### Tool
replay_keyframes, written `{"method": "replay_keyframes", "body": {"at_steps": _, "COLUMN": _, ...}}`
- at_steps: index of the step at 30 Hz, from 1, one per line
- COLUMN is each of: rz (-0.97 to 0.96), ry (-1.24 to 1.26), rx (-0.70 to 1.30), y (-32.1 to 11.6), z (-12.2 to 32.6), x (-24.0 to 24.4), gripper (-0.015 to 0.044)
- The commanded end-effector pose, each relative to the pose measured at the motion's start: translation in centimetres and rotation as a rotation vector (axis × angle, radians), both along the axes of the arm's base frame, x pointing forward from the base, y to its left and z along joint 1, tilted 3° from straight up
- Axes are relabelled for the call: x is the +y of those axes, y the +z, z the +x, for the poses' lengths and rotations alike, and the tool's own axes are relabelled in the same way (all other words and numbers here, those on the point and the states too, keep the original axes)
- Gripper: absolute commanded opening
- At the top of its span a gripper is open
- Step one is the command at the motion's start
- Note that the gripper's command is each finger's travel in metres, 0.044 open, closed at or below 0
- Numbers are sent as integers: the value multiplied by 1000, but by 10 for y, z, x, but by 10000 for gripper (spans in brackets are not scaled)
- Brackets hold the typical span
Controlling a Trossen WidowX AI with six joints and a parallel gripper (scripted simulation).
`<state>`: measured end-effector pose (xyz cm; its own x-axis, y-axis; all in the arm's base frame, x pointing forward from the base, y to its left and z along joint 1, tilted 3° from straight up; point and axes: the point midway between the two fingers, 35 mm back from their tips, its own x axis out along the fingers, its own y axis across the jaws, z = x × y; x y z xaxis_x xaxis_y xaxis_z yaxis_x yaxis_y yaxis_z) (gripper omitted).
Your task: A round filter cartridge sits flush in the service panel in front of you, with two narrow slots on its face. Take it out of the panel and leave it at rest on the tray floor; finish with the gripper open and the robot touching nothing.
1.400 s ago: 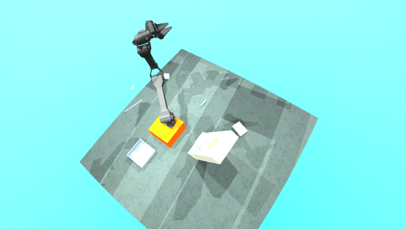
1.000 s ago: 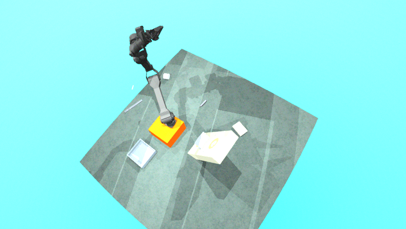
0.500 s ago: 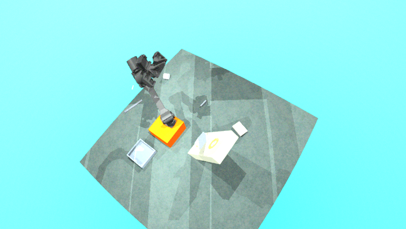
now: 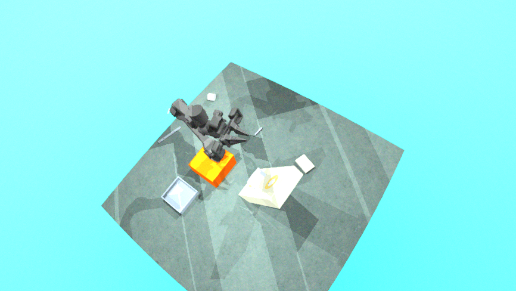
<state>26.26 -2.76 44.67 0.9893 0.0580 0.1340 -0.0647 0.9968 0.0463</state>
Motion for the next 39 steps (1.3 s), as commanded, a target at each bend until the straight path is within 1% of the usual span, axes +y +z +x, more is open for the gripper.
{"method": "replay_keyframes", "body": {"at_steps": 1, "rz": -37, "ry": -55, "rx": 187, "y": -64, "z": 26, "x": -8, "gripper": 91}}
{"method": "replay_keyframes", "body": {"at_steps": 7, "rz": -174, "ry": -110, "rx": 493, "y": -165, "z": 40, "x": -10, "gripper": 91}}
{"method": "replay_keyframes", "body": {"at_steps": 11, "rz": -309, "ry": -118, "rx": 705, "y": -232, "z": 33, "x": -9, "gripper": 91}}
{"method": "replay_keyframes", "body": {"at_steps": 13, "rz": -358, "ry": -116, "rx": 772, "y": -252, "z": 28, "x": -8, "gripper": 91}}
{"method": "replay_keyframes", "body": {"at_steps": 25, "rz": -364, "ry": -115, "rx": 781, "y": -254, "z": 28, "x": -8, "gripper": 91}}
{"method": "replay_keyframes", "body": {"at_steps": 39, "rz": -365, "ry": -116, "rx": 779, "y": -266, "z": 46, "x": -11, "gripper": 91}}
